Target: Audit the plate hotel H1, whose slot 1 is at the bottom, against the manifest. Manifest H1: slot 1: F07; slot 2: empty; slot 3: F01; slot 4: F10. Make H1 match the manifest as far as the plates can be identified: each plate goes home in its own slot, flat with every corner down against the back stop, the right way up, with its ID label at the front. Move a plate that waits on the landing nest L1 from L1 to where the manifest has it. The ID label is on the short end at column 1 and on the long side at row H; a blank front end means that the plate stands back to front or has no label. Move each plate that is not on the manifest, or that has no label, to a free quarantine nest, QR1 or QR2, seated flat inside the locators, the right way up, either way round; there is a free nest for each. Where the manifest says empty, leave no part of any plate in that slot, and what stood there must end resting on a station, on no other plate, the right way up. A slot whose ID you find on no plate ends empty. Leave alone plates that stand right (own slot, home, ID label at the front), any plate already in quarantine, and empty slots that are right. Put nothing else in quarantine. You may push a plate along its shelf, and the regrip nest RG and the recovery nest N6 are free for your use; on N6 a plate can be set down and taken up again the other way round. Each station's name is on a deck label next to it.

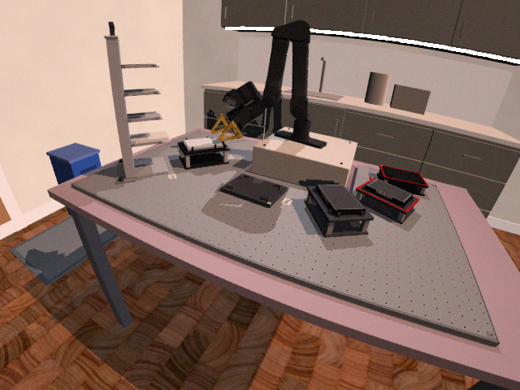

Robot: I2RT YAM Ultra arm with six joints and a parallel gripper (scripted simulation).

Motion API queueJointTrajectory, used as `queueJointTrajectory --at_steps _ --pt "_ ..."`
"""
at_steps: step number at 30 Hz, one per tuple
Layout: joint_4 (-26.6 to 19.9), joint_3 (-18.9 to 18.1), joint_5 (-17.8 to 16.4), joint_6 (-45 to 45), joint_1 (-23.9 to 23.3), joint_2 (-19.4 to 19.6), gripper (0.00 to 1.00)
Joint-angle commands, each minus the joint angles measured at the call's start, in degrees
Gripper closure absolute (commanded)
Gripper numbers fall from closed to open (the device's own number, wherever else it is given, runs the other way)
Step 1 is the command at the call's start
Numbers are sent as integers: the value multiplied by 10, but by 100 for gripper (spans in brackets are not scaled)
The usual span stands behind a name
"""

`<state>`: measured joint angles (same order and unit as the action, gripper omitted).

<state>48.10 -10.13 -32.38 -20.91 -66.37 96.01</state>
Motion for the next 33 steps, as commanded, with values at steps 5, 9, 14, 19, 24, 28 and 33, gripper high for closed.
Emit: queueJointTrajectory --at_steps 5,9,14,19,24,28,33 --pt "35 1 -7 -4 -1 19 0" --pt "57 4 -8 -5 -2 39 0" --pt "85 7 -9 -6 -4 65 0" --pt "102 8 -9 -7 -4 81 0" --pt "130 10 -10 -8 -6 107 0" --pt "152 11 -11 -8 -7 129 0" --pt "173 12 -12 -9 -8 150 0"
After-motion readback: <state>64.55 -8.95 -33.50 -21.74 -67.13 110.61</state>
